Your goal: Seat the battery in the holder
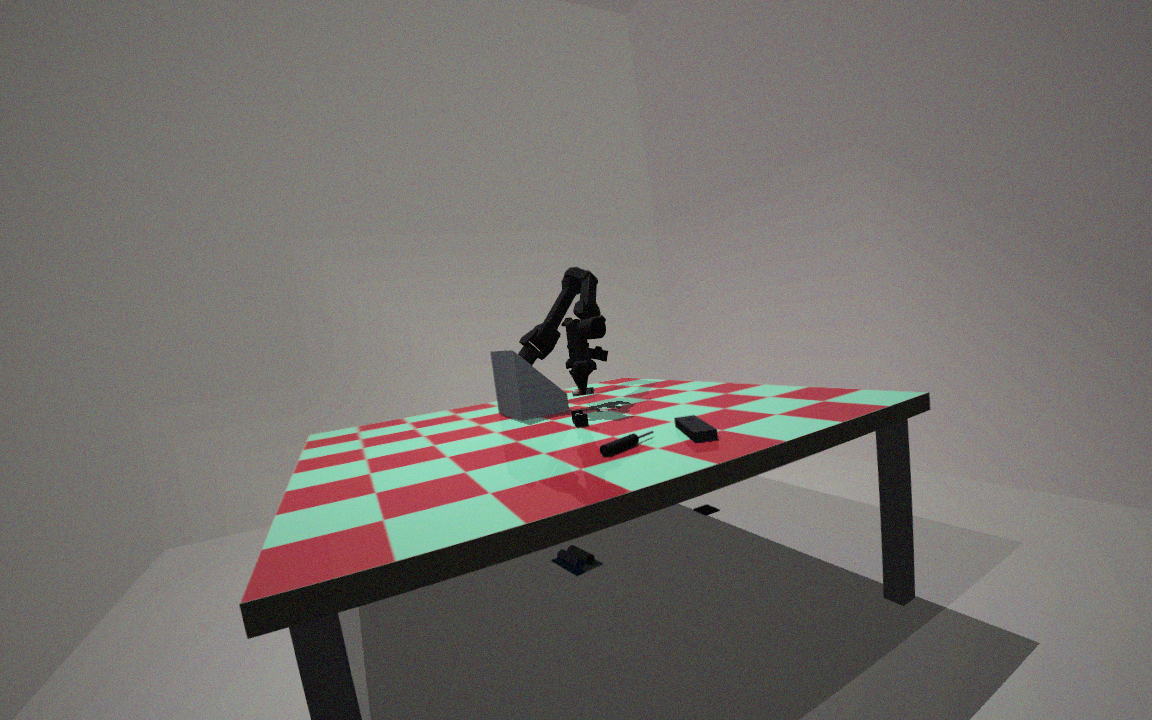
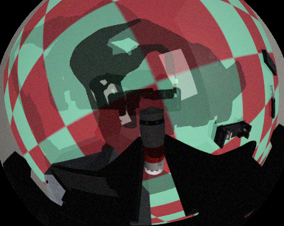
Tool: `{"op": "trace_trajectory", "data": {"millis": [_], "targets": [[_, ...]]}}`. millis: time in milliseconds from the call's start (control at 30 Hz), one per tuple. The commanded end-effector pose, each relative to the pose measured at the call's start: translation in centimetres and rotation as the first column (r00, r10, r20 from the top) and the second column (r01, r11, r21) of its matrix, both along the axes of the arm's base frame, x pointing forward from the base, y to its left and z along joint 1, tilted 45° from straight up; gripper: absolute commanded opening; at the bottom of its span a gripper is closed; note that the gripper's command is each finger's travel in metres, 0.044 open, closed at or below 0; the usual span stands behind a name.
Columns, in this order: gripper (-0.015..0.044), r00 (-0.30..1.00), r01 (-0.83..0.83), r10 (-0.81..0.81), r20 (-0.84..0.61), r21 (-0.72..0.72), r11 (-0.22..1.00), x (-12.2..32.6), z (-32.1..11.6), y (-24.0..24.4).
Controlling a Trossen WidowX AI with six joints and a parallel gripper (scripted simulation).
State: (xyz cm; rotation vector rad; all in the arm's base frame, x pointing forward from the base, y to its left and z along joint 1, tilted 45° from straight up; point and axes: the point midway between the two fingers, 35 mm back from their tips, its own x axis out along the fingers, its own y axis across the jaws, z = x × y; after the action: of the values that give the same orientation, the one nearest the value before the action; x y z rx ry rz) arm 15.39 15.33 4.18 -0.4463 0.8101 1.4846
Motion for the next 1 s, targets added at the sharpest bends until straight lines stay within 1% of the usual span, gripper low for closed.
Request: {"op": "trace_trajectory", "data": {"millis": [0, 167, 367, 500, 667, 867, 933, 967], "targets": [[0.0059, 0.988, 0.115, -0.116, -0.102, -0.019, 0.993, 1.9, 0.3, -0.3], [0.0059, 0.915, 0.290, -0.302, -0.268, -0.084, 0.953, 4.6, 0.2, -0.9], [0.0059, 0.745, 0.467, -0.504, -0.437, -0.198, 0.862, 7.9, -0.5, -1.9], [0.0059, 0.589, 0.557, -0.616, -0.523, -0.290, 0.778, 10.0, -1.1, -2.8], [0.0059, 0.357, 0.630, -0.721, -0.594, -0.417, 0.655, 12.6, -2.3, -4.1], [0.0059, 0.048, 0.653, -0.784, -0.619, -0.575, 0.493, 15.3, -4.1, -5.9], [0.0059, -0.020, 0.648, -0.788, -0.615, -0.608, 0.458, 15.9, -4.5, -6.4], [0.0059, -0.029, 0.647, -0.788, -0.615, -0.612, 0.454, 16.0, -4.6, -6.4]]}}
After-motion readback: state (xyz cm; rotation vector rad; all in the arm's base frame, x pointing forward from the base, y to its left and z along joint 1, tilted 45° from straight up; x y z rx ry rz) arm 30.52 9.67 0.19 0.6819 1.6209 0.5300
